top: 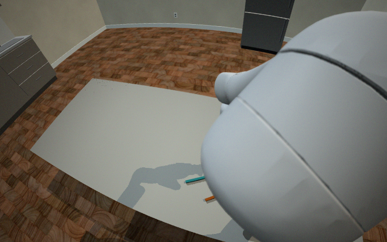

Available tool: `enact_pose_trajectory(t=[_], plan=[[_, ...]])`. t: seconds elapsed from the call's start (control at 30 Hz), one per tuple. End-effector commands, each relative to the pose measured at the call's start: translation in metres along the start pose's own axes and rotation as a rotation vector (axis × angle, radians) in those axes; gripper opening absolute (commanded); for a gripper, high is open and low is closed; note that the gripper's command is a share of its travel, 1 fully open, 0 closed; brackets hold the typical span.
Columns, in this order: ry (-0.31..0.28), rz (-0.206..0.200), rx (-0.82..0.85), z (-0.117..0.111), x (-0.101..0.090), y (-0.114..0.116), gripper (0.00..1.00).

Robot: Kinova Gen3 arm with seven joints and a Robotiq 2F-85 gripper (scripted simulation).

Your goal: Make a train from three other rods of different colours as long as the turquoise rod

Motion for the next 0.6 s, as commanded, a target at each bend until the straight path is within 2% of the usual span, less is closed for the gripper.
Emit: enact_pose_trajectory(t=[0.0, 0.17, 0.23, 0.57], plan=[[0.001, -0.002, 0.001, 0.000, 0.004, 0.000, 0.05], [0.001, -0.002, 0.001, 0.000, 0.020, -0.001, 0.05], [0.001, -0.002, 0.001, 0.000, 0.020, -0.001, 0.05], [0.001, -0.002, 0.001, 0.000, 0.063, -0.001, 0.05]])
Point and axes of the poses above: the point where the finger pads meet when closed, its own x axis out along the fingers, its own y axis across the jaws, z = x × y, the point moved 7 cm from there along -x, back along the fingers, and after that the axes turned 1 degree about -x, right-handed, at the moved point
